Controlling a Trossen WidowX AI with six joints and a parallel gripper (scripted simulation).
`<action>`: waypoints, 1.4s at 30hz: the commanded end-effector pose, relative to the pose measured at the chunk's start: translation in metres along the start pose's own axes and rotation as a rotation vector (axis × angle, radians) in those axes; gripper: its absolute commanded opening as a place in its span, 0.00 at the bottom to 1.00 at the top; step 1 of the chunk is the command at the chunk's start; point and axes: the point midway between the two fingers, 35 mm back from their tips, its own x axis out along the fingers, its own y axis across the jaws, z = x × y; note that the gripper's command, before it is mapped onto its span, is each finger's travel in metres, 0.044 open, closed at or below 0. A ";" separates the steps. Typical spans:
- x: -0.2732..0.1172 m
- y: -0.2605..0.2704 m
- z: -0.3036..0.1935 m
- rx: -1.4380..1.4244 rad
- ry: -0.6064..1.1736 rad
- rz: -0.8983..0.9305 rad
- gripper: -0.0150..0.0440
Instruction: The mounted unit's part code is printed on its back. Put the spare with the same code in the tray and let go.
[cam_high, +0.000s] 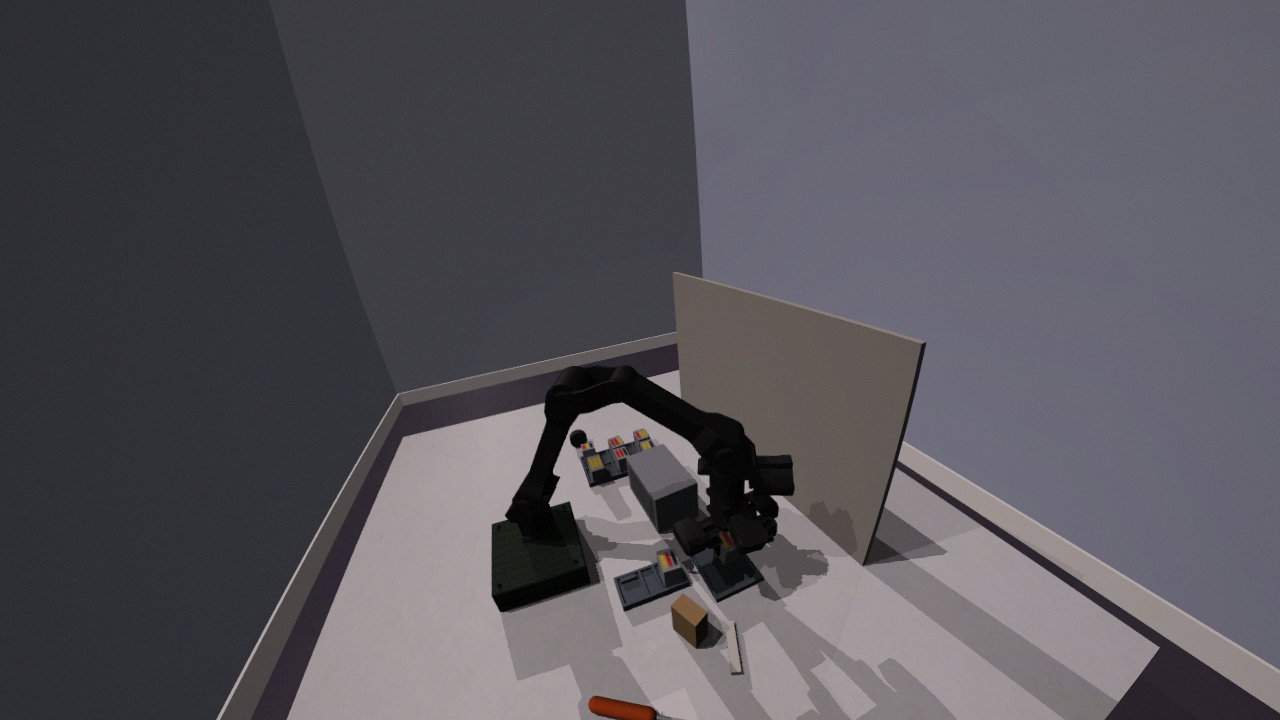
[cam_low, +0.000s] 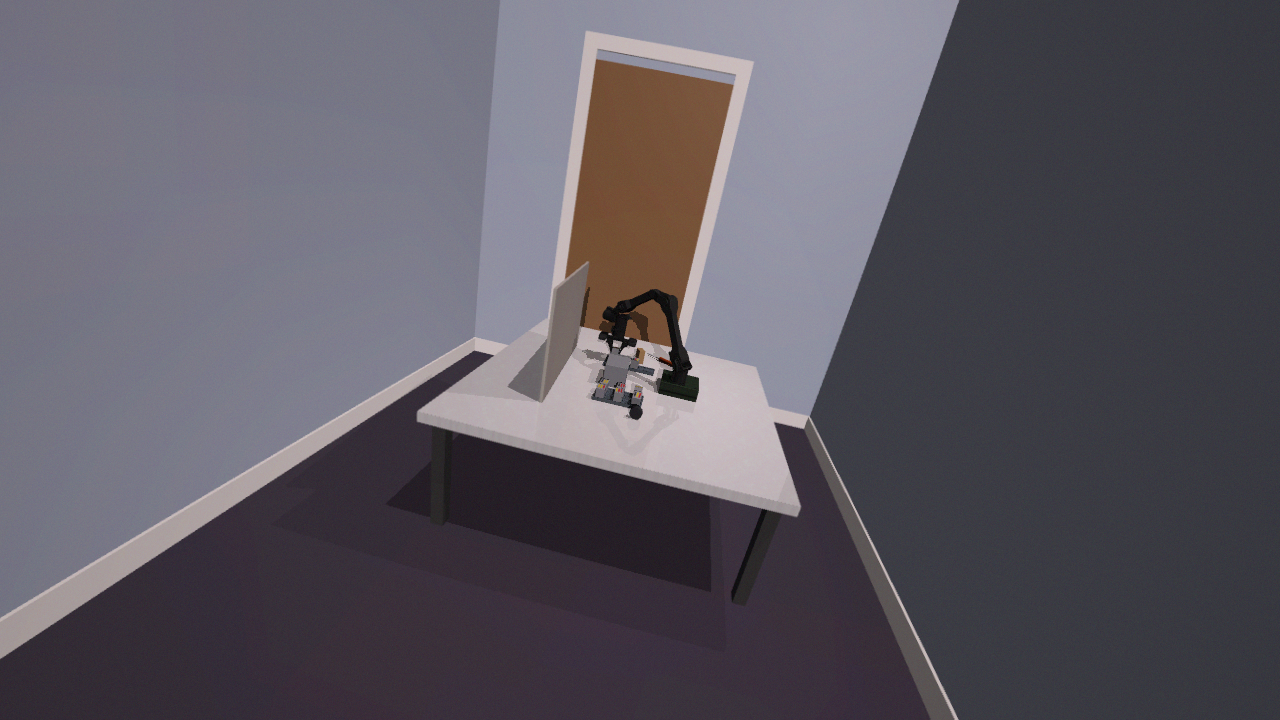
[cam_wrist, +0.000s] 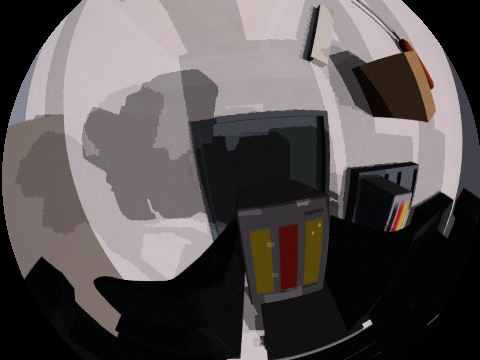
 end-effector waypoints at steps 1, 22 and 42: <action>0.006 -0.004 -0.001 -0.006 0.002 -0.011 0.25; 0.021 -0.007 -0.003 -0.006 0.002 -0.011 0.25; 0.018 -0.004 -0.002 0.000 0.001 -0.003 1.00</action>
